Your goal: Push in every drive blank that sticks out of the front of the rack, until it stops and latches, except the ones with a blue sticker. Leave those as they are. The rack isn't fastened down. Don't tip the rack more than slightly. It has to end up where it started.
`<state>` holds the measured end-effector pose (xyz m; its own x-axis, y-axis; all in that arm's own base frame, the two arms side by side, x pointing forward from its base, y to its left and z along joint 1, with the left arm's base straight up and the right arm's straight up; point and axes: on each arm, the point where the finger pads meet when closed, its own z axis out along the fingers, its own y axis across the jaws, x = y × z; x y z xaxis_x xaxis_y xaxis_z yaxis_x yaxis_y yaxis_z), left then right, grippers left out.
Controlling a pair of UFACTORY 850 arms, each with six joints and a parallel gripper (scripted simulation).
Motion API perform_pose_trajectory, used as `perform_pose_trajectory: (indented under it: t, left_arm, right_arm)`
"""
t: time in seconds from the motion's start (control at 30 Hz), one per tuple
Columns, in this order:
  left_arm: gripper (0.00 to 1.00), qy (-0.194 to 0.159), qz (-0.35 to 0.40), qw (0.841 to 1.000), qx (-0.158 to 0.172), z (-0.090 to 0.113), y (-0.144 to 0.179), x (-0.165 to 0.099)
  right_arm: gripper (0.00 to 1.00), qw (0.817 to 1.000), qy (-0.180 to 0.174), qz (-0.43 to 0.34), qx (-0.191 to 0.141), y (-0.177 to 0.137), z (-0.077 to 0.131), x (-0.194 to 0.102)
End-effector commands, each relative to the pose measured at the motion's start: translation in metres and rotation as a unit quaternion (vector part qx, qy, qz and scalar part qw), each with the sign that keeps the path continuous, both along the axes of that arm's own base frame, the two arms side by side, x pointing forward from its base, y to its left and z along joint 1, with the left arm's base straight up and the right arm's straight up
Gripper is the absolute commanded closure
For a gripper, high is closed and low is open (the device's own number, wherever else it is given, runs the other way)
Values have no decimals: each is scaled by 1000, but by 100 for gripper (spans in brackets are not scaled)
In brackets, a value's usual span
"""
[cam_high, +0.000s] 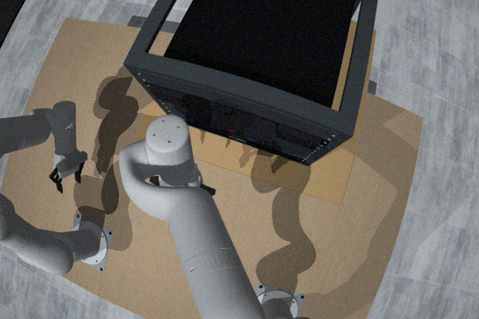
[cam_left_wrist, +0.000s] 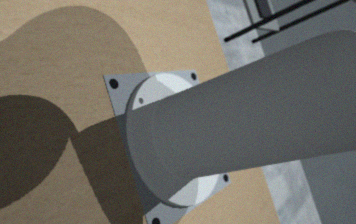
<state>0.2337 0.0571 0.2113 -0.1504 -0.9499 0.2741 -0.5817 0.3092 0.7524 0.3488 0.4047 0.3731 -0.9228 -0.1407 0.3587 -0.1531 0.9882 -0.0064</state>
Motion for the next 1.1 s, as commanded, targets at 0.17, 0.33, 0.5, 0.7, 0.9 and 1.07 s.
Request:
perform_pose_trajectory:
  t: [0.17,0.33,0.5,0.7,0.9,1.07]
  left_arm:
    - [0,-51,201,970,124,24,57,17]
    - [0,-65,300,934,180,38,87,18]
    - [0,-71,386,891,228,51,115,15]
    - [0,-73,494,818,286,69,153,6]
    - [0,-66,596,724,339,90,190,-10]
    - [0,-56,664,646,373,107,217,-25]
  right_arm:
    - [0,999,-18,28,-41,-18,-6,-8]
    - [0,995,-35,52,-77,-34,-11,-13]
    - [0,991,-47,70,-101,-46,-14,-16]
    - [0,978,-80,112,-157,-71,-18,-20]
    - [0,955,-123,162,-216,-97,-18,-20]
    - [0,939,-148,189,-246,-109,-16,-19]
